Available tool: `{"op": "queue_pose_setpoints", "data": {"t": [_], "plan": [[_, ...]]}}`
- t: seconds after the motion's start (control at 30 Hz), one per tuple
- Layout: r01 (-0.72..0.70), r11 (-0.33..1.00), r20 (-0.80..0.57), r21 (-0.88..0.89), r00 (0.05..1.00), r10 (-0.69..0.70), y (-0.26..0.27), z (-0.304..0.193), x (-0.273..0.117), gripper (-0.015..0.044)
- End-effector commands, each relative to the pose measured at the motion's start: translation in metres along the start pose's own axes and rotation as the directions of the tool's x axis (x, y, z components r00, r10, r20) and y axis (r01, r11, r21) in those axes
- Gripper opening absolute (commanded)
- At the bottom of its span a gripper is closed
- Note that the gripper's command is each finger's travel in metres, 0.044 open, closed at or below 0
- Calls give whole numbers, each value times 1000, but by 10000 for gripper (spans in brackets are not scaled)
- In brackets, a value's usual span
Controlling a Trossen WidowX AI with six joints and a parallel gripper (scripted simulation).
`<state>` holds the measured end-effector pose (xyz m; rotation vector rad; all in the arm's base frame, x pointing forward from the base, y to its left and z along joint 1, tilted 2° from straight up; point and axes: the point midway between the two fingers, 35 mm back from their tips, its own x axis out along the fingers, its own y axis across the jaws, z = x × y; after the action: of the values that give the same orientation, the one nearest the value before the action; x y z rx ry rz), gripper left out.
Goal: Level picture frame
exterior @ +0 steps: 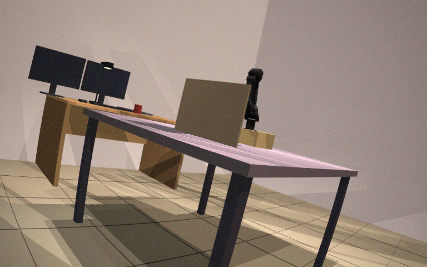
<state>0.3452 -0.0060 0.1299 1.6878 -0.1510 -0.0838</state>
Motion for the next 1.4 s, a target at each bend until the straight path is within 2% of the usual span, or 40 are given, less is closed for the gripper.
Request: {"op": "queue_pose_setpoints", "data": {"t": [0.0, 1.03, 1.37], "plan": [[6, 1000, -4, 2, 1000, -6, -2, -1, 1, 260], [3, 1000, -5, 2, 1000, -3, -1, -1, 40, 260], [3, 1000, -5, 2, 1000, -3, -1, -1, 41, 260]]}}
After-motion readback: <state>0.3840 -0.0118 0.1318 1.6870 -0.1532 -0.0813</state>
